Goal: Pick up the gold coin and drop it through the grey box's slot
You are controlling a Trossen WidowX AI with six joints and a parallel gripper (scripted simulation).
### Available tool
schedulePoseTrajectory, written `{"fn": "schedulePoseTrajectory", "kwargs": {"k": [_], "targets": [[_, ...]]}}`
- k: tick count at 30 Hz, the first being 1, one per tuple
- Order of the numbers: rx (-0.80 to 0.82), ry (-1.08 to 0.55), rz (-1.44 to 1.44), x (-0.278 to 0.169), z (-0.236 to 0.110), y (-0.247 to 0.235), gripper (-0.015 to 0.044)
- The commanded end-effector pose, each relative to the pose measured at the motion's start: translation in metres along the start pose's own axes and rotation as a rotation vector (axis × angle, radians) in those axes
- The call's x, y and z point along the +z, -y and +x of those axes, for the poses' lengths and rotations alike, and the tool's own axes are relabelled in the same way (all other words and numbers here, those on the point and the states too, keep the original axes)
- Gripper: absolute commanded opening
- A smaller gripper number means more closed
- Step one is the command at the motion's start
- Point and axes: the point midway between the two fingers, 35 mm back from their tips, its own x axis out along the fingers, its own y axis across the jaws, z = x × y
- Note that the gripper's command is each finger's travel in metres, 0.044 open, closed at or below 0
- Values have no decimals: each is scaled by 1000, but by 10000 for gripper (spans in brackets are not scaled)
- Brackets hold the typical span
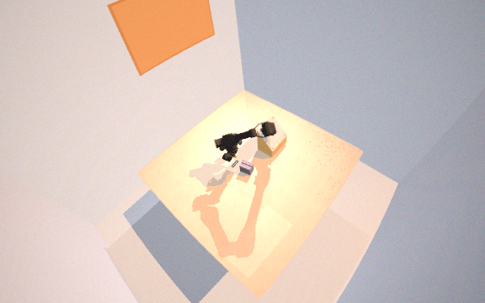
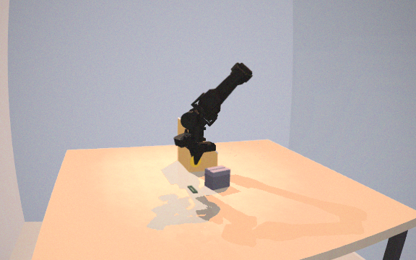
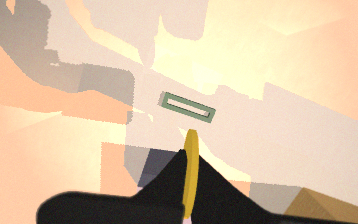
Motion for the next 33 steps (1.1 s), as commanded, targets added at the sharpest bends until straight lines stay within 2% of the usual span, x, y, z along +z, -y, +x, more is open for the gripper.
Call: {"fn": "schedulePoseTrajectory", "kwargs": {"k": [1,33], "targets": [[-1,-4,9,-10,0,-2,0],[-1,-9,10,-94,1,-7,0]]}}
